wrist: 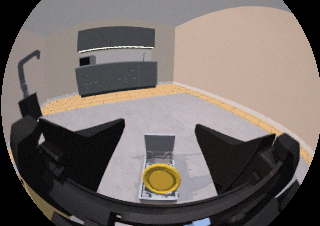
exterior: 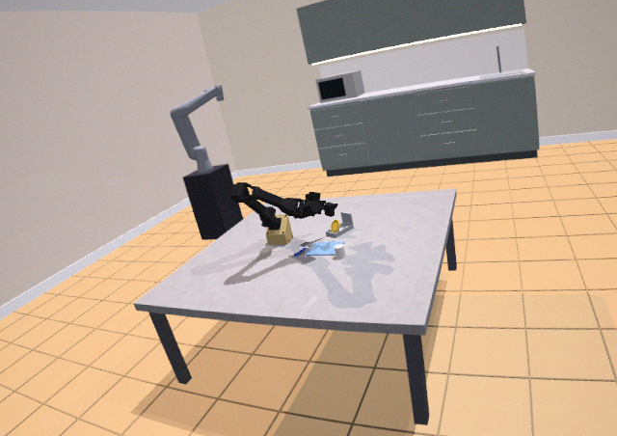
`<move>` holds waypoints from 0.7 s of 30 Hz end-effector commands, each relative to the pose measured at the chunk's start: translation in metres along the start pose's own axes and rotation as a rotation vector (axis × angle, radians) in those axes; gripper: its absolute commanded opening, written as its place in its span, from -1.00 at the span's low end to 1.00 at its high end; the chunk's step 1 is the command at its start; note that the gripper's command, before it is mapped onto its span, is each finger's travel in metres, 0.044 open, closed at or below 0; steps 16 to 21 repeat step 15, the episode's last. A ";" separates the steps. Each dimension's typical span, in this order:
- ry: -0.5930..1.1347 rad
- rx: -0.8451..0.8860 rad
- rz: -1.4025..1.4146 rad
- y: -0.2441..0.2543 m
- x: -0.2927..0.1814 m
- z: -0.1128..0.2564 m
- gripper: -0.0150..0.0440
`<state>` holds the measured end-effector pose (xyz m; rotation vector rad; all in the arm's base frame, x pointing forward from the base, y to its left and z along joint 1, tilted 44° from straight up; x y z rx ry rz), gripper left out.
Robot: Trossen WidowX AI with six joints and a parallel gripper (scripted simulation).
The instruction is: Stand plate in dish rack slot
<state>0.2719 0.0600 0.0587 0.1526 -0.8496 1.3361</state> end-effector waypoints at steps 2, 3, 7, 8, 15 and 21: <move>0.072 0.041 -0.101 0.001 0.006 -0.003 0.86; 0.092 0.051 -0.126 0.002 0.007 -0.004 0.86; 0.177 0.087 -0.225 0.006 0.010 -0.006 0.86; 0.200 0.094 -0.249 0.007 0.011 -0.006 0.86; 0.369 0.127 -0.403 0.014 0.019 -0.006 0.86; 0.369 0.127 -0.403 0.014 0.019 -0.006 0.86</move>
Point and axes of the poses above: the point midway between the two fingers, 35 mm back from their tips, its own z axis back along the fingers, its own y axis across the jaws, x = y × z, the point moved 4 cm from there along z, back along the fingers, and after that the axes turned 7 degrees about z, right-handed, at the moved point
